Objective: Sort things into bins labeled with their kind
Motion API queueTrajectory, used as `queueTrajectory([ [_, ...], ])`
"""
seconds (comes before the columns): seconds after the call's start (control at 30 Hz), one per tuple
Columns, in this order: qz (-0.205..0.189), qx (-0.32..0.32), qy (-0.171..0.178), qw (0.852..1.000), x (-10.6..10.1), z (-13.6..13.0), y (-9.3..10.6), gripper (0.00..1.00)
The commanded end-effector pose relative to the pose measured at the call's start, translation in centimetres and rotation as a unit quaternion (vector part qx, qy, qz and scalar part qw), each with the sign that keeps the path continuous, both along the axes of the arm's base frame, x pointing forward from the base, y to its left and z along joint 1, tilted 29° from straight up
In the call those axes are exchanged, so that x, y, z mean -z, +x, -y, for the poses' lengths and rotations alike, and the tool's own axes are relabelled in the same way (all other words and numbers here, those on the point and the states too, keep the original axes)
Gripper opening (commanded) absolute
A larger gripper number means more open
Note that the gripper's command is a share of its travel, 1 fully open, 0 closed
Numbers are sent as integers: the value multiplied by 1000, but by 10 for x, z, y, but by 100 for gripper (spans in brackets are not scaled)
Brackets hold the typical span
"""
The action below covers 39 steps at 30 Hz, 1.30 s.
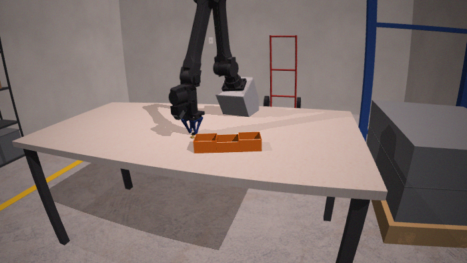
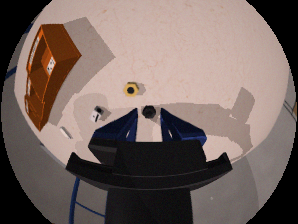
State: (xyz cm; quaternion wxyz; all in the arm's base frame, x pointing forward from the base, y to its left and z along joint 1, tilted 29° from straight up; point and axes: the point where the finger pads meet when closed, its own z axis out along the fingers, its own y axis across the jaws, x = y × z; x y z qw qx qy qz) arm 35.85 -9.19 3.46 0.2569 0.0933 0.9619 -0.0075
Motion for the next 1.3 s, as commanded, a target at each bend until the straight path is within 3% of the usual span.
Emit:
queueTrajectory([
  [0.0, 7, 4, -1, 1000, -1, 3, 8, 32],
  [0.4, 8, 1, -3, 1000, -4, 2, 6, 32],
  [0.43, 8, 1, -3, 1000, -4, 2, 6, 13],
  [1.27, 5, 3, -1, 1000, 2, 0, 1, 13],
])
